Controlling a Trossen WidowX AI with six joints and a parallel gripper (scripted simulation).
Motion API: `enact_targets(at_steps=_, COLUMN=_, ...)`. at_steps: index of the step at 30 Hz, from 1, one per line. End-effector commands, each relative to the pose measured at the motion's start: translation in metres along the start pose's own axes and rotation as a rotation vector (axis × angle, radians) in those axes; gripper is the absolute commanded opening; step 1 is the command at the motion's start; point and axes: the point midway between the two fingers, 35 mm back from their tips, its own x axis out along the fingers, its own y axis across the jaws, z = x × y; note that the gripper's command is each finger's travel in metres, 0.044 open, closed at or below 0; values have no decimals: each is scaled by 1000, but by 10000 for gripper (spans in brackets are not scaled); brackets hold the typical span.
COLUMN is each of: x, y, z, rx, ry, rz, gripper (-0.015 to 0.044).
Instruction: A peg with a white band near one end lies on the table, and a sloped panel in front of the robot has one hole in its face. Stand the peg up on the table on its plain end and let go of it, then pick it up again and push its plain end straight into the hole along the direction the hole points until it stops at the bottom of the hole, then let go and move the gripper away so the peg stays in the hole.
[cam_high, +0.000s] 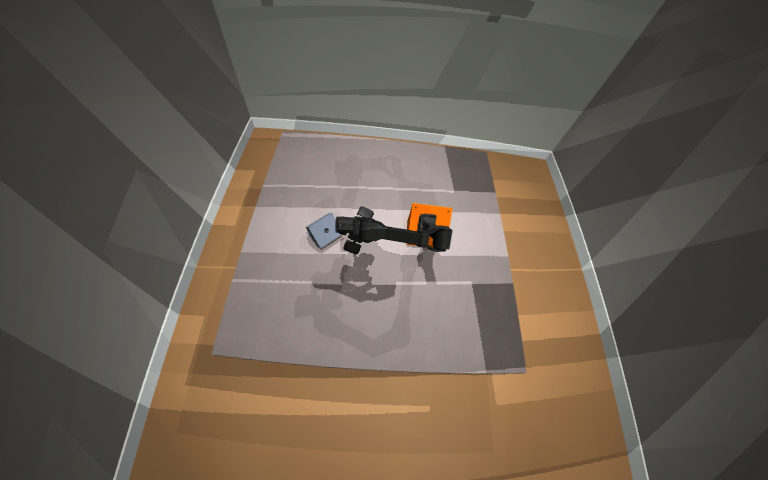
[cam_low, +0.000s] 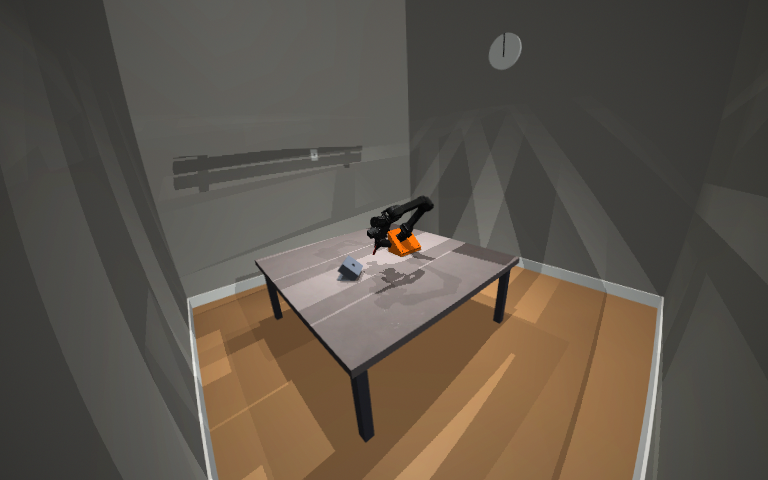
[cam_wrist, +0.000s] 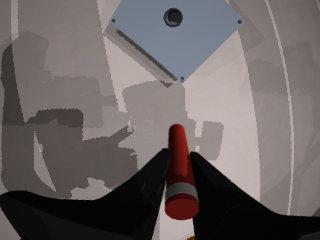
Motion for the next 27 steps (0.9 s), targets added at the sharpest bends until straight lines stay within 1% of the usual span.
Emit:
enact_targets(at_steps=1, x=1, y=3, z=10, rx=11, ry=-31, rz=-18, gripper=0)
enact_targets(at_steps=27, x=-8, y=27, z=61, rx=61, ry=-239, rz=-77, gripper=0)
